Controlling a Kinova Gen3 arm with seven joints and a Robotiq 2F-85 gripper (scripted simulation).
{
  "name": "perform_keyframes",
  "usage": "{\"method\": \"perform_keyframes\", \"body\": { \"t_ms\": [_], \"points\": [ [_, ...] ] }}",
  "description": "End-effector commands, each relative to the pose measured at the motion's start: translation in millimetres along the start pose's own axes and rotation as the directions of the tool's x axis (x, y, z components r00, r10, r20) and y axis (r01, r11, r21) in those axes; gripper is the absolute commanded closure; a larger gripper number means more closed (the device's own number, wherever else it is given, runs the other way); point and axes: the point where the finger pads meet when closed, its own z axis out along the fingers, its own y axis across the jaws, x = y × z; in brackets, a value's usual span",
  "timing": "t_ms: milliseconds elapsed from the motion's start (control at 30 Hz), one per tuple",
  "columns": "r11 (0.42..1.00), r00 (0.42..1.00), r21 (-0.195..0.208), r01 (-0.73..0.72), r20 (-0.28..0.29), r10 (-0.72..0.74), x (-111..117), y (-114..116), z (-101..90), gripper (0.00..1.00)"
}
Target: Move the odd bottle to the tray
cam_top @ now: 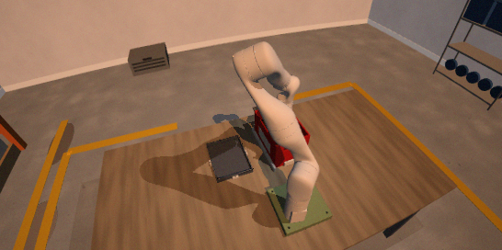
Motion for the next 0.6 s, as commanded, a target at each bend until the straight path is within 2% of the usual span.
{"method": "perform_keyframes", "body": {
  "t_ms": [0,567],
  "points": [
    [1.000,1.000,0.002,-0.008,0.006,0.008,-3,1,4.2,0.36],
    [1.000,1.000,0.002,-0.008,0.006,0.008,-3,1,18.1,0.36]
  ]
}}
